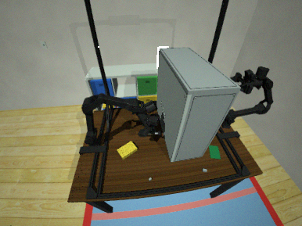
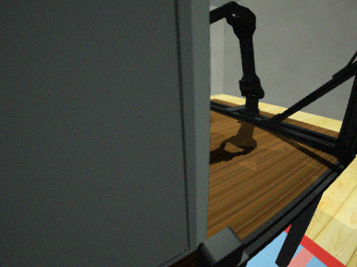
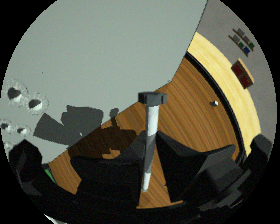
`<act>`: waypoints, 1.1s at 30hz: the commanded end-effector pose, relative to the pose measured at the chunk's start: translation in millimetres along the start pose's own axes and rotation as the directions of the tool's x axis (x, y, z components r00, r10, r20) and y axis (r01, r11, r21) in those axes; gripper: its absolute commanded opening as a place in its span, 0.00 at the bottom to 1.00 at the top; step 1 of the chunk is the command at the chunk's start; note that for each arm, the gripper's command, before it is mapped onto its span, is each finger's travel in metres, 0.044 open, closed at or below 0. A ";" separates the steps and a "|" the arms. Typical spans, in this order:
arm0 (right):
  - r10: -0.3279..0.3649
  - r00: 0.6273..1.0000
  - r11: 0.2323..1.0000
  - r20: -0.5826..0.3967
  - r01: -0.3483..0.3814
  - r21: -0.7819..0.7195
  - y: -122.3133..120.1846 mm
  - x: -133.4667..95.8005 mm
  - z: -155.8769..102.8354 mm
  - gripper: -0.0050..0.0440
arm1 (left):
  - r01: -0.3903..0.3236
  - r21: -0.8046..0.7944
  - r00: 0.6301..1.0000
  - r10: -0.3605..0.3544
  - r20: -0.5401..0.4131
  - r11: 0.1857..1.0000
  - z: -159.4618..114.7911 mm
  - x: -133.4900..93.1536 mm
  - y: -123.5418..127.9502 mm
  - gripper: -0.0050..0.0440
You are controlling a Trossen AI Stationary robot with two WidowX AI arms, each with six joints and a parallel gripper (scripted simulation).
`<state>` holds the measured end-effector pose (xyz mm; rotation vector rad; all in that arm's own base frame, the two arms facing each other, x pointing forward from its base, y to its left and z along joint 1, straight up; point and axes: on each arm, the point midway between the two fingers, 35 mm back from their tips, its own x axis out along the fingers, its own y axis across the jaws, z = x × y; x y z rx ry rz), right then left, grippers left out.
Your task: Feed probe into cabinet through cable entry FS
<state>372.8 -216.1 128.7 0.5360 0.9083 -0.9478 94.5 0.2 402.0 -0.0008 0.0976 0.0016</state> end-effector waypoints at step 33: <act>-0.544 0.738 0.424 0.400 -0.170 0.890 -217.2 59.0 128.1 0.10 | 0.002 0.001 1.000 -0.002 -0.002 1.000 -0.5 0.0 -0.2 1.00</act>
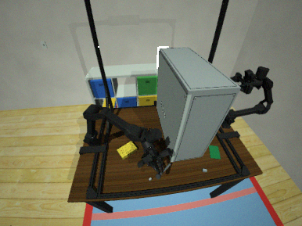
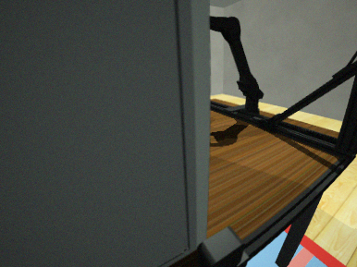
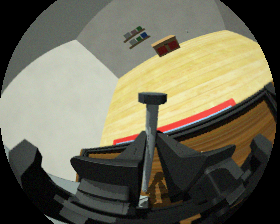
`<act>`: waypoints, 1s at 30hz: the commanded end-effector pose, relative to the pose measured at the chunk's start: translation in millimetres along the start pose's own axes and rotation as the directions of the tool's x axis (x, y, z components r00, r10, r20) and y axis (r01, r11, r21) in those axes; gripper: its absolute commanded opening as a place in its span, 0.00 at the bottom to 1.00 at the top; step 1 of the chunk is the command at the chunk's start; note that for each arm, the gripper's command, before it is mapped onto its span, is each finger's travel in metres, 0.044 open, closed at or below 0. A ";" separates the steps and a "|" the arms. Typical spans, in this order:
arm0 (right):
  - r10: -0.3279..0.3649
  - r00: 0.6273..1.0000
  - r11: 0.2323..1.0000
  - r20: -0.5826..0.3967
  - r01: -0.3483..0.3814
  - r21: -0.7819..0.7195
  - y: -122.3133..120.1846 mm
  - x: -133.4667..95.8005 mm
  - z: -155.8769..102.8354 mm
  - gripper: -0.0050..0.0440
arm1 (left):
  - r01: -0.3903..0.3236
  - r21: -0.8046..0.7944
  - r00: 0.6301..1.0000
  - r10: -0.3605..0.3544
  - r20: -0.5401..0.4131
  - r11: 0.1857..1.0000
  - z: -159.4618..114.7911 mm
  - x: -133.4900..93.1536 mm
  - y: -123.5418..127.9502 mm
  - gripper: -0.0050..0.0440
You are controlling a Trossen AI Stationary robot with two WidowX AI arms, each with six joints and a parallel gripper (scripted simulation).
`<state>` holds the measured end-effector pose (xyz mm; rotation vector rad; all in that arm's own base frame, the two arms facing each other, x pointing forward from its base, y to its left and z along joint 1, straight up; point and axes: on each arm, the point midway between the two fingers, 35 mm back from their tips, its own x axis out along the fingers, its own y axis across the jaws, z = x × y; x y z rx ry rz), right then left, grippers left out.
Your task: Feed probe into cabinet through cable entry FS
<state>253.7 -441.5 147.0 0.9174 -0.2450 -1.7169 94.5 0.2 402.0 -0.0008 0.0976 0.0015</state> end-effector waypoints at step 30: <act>0.024 0.848 0.625 0.529 -0.426 0.654 31.4 -4.0 20.3 0.10 | 0.001 0.001 1.000 -0.001 -0.002 1.000 -0.5 0.0 -0.2 1.00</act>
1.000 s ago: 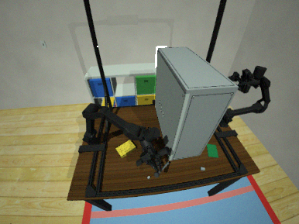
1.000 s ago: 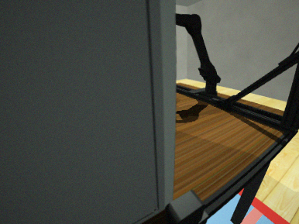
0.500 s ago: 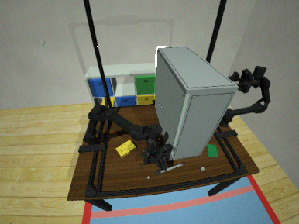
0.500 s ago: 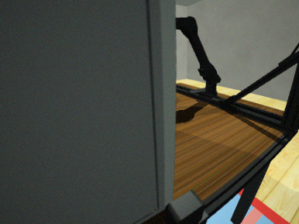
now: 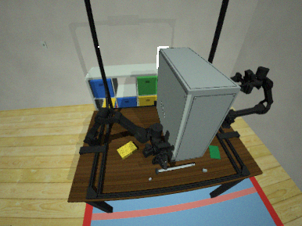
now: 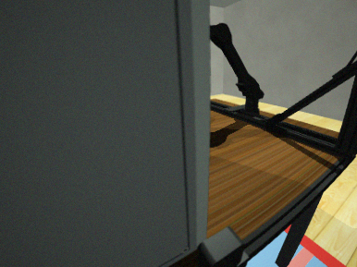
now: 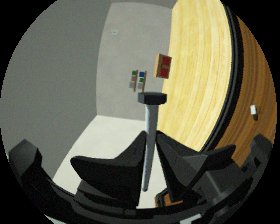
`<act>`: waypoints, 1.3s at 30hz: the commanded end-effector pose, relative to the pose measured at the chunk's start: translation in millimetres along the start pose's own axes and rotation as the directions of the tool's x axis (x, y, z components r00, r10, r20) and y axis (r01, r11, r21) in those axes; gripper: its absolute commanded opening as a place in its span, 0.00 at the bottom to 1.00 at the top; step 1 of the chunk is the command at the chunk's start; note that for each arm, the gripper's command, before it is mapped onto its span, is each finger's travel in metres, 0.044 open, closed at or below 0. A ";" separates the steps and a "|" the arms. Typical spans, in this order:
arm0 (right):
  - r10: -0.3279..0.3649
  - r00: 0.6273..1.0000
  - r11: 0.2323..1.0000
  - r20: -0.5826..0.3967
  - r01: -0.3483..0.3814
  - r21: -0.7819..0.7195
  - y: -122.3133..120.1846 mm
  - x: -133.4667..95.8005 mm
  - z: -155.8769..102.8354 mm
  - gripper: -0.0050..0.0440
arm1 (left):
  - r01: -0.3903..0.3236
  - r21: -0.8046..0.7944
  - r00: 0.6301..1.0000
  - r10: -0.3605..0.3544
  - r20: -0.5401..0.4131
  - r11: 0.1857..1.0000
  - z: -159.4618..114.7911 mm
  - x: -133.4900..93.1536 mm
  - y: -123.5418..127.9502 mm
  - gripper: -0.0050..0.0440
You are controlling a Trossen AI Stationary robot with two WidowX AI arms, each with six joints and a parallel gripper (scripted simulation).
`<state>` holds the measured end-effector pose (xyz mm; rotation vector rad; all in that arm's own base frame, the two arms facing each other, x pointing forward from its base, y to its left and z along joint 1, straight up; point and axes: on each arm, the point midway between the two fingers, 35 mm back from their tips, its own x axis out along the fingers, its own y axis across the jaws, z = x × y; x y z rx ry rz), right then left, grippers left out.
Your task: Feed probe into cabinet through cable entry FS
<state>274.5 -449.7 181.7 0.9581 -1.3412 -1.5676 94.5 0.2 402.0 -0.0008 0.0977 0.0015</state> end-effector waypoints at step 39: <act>0.015 0.995 0.990 0.098 -0.029 0.135 -2.6 14.3 15.9 0.10 | 0.002 0.002 1.000 -0.002 -0.004 1.000 -0.5 0.8 -0.3 1.00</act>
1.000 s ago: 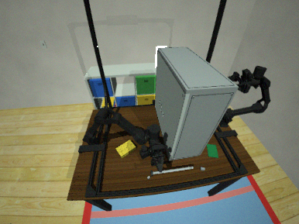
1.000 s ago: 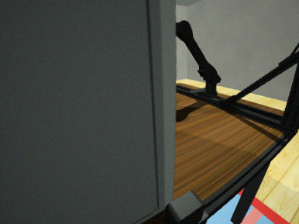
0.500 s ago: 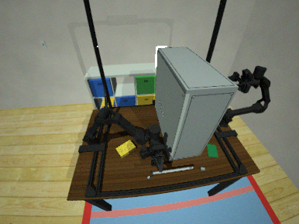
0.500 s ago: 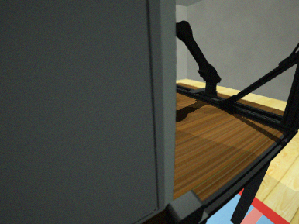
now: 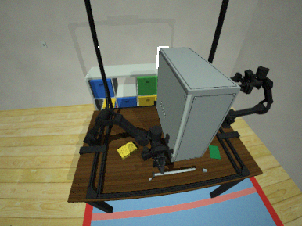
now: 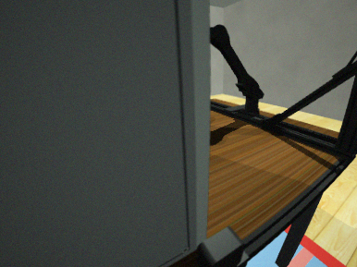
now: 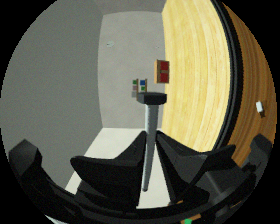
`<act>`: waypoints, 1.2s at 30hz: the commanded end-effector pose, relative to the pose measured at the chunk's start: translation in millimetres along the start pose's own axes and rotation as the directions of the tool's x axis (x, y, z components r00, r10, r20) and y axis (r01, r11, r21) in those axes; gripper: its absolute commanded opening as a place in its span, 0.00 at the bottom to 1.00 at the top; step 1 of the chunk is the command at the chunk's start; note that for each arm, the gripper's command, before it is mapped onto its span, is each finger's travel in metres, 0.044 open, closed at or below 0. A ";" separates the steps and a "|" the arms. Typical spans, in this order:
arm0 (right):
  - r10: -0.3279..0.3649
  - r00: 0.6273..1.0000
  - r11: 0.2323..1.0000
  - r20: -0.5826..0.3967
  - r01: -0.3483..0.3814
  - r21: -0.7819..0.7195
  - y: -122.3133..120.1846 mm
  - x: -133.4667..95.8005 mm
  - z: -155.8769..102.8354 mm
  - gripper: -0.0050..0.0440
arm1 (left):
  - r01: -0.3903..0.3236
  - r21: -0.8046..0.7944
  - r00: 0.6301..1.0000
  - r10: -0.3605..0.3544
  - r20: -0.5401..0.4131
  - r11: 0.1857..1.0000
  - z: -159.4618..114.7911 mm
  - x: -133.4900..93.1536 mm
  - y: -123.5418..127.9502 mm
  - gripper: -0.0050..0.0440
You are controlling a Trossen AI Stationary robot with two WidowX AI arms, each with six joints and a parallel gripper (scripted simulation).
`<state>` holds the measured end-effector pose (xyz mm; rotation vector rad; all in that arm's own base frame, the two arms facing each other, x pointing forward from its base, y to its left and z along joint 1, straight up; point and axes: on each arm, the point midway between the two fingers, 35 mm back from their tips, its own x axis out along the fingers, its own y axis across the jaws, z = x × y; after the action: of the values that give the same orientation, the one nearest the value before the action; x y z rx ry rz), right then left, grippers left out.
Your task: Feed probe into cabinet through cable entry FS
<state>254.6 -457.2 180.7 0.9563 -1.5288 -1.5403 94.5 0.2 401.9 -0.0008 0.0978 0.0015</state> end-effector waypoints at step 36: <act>0.001 1.000 1.000 0.004 -0.001 0.007 0.2 0.2 0.2 0.10 | -0.209 -0.043 0.973 0.203 -0.109 0.977 10.0 67.9 35.4 1.00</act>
<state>254.6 -457.3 180.7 0.9563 -1.5288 -1.5404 153.1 27.2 404.6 -0.0272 0.1917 0.1753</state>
